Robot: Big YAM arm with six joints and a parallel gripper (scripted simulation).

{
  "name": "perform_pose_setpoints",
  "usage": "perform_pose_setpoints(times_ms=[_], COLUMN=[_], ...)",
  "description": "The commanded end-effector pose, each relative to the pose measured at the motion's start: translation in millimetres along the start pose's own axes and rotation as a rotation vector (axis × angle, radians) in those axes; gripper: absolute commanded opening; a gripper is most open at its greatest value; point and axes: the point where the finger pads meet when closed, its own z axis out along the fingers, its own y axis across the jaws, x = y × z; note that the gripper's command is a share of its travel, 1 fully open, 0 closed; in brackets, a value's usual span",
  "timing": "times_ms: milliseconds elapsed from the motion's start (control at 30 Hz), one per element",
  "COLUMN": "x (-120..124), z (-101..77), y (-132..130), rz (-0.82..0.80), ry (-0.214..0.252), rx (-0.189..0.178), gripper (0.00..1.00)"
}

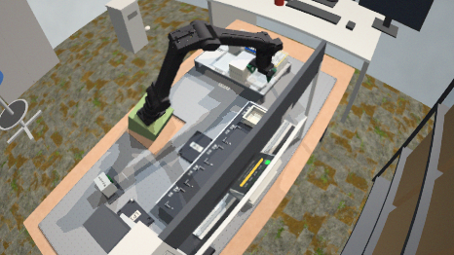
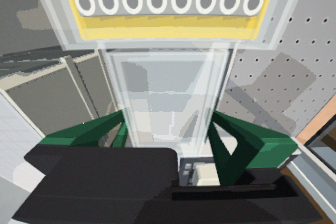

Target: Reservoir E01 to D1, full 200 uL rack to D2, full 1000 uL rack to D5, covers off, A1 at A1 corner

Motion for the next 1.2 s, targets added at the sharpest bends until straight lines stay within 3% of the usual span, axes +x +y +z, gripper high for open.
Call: perform_pose_setpoints(times_ms=[0,133,167,233,267,667,1067,1167], x=[-14,-14,-24,-24,-14,-14,-5,-10], z=[-17.5,-17.5,-23.7,-23.7,-17.5,-17.5,2.8,1.5], y=[-10,-10,-20,-20,-10,-10,-5,-9], rz=[0.006,0.006,0.012,0.012,0.006,0.006,-0.007,-0.002], ry=[-0.047,-0.047,-0.074,-0.074,-0.047,-0.047,-0.017,-0.028], rx=[0.017,0.017,0.029,0.029,0.017,0.017,0.004,0.010], gripper=[0.00,0.00,0.00,0.00,0.00,0.00,0.00,0.00])
